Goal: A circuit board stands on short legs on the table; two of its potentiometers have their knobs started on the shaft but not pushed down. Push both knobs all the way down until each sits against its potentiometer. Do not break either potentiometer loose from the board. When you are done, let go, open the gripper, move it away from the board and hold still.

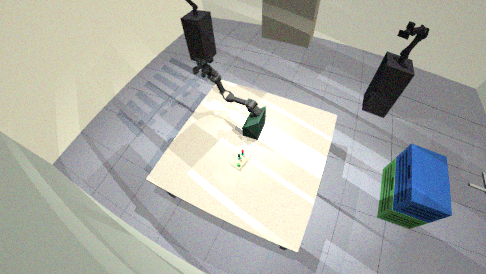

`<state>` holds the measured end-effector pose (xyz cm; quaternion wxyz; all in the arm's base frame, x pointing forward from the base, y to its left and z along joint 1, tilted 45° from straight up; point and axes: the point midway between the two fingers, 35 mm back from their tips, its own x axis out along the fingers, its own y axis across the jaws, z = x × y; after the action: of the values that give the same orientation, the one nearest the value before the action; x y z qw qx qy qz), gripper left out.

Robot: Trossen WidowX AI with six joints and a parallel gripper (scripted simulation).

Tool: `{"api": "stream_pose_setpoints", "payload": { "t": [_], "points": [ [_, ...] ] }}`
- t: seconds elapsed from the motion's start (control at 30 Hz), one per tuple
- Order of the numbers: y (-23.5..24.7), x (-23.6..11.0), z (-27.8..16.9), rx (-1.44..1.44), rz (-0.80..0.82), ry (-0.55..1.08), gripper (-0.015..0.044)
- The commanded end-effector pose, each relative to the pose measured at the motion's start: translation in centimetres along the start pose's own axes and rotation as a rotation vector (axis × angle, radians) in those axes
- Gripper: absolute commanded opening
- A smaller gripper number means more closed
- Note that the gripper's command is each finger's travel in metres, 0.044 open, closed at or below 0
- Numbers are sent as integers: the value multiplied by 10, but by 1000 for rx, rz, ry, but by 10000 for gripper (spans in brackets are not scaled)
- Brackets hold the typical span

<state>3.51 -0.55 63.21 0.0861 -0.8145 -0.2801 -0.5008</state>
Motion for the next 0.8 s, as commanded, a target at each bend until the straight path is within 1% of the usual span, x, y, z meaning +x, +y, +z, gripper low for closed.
{"api": "stream_pose_setpoints", "payload": {
  "t": [0.0, 0.4, 0.77],
  "points": [
    [-22, 12, 29, -114, -28, -90, 0],
    [-66, 30, 110, -429, -122, -315, 0],
    [-90, 32, 190, -706, -236, -520, 0]
  ]
}}
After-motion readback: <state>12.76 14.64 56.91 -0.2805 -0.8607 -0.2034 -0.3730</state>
